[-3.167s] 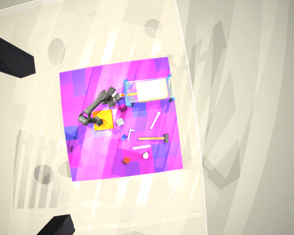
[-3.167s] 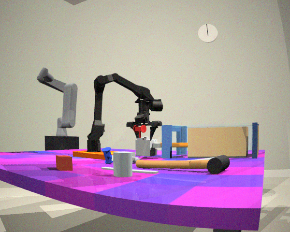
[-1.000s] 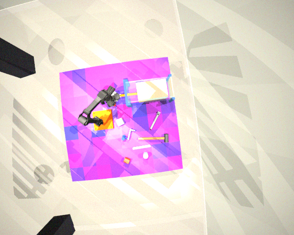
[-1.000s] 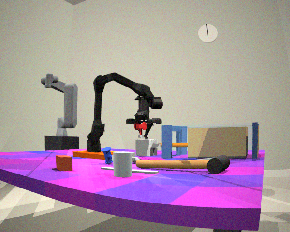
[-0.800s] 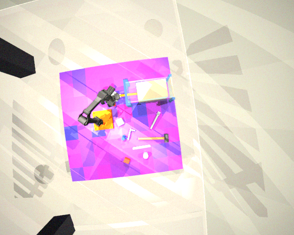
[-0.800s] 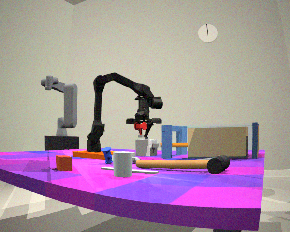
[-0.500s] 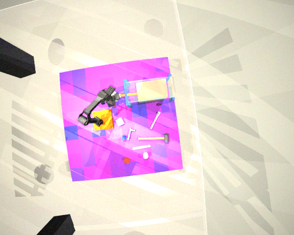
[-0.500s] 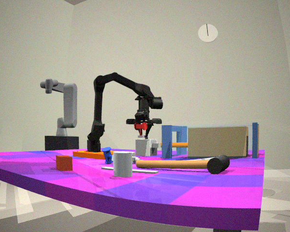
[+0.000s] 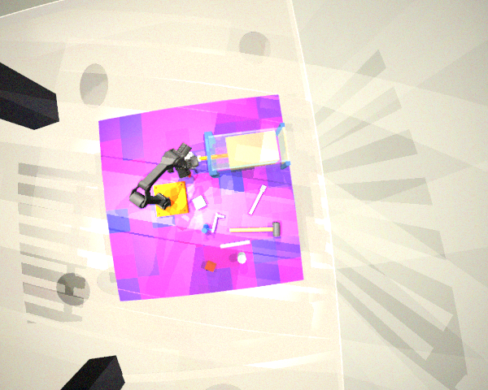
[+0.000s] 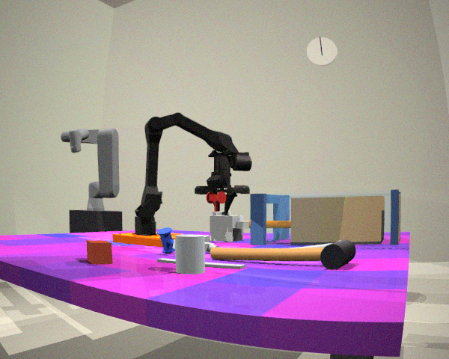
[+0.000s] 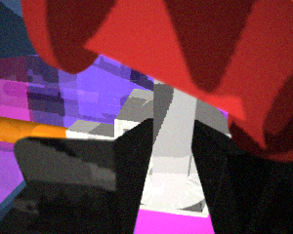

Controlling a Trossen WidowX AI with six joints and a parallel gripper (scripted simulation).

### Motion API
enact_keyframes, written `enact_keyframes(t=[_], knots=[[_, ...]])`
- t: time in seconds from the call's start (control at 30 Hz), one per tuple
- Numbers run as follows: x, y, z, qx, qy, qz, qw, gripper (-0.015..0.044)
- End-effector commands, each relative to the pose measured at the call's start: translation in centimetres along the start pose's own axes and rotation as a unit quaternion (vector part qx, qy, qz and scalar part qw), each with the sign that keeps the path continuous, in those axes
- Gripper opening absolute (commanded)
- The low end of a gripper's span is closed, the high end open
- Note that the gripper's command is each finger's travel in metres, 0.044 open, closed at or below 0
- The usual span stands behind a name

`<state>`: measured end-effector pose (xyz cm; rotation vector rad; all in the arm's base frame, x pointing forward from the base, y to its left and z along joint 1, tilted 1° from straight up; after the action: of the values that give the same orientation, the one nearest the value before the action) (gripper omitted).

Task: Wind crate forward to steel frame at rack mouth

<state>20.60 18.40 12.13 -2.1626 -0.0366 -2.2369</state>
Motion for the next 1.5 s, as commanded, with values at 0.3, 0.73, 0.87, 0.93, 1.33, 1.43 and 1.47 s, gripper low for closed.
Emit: enact_keyframes(t=[0.3, 0.73, 0.87, 0.93, 1.33, 1.43, 1.47], knots=[[-0.3, 0.0, 0.1, 0.012, 0.0, 0.0, 1.0, 0.0131], [-0.3, 0.0, 0.1, 0.012, 0.0, 0.0, 1.0, 0.044], [0.9, -0.2, 0.3, 0.012, 0.003, 0.002, 1.0, 0.044], [2.6, -0.3, 0.5, 0.012, 0.006, 0.006, 1.0, 0.044], [12.4, 0.3, -0.1, 0.013, 0.027, 0.025, 0.999, 0.044], [12.3, 0.3, 0.0, 0.014, 0.033, 0.028, 0.999, 0.0414], [12.3, 0.3, 0.0, 0.014, 0.033, 0.028, 0.999, 0.0387]])
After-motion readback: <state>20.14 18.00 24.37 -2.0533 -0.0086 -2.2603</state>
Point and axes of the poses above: the point midway between the two fingers, 35 mm back from their tips, its own x axis back along the fingers, its own z axis across the jaws, y = z × x, the point moved 1 cm from there along x, back along the fingers, and after that the axes turned 2 degrees about x, right-handed, at the moved point
